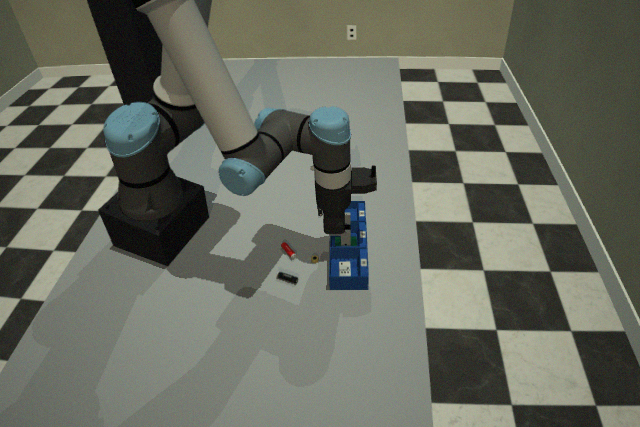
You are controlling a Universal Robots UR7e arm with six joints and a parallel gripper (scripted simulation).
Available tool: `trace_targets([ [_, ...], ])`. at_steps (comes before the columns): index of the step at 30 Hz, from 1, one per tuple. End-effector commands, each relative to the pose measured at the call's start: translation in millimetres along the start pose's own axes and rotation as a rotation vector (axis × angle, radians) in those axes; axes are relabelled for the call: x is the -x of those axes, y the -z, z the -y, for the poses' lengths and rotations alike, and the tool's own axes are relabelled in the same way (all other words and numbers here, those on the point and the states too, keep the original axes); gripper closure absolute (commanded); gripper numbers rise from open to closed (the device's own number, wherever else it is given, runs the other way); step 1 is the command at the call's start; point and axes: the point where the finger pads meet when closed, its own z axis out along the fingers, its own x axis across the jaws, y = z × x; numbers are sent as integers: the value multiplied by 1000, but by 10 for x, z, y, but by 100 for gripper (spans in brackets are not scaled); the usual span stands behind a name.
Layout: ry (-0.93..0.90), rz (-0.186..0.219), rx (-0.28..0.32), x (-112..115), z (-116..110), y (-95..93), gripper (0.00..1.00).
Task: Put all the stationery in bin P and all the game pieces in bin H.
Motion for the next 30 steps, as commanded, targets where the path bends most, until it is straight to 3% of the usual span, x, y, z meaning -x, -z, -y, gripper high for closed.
trace_targets([
  [1,2,-1,-2,10,6,5,13],
  [9,2,-1,-2,10,6,5,13],
  [30,2,-2,-5,5,24,260,13],
])
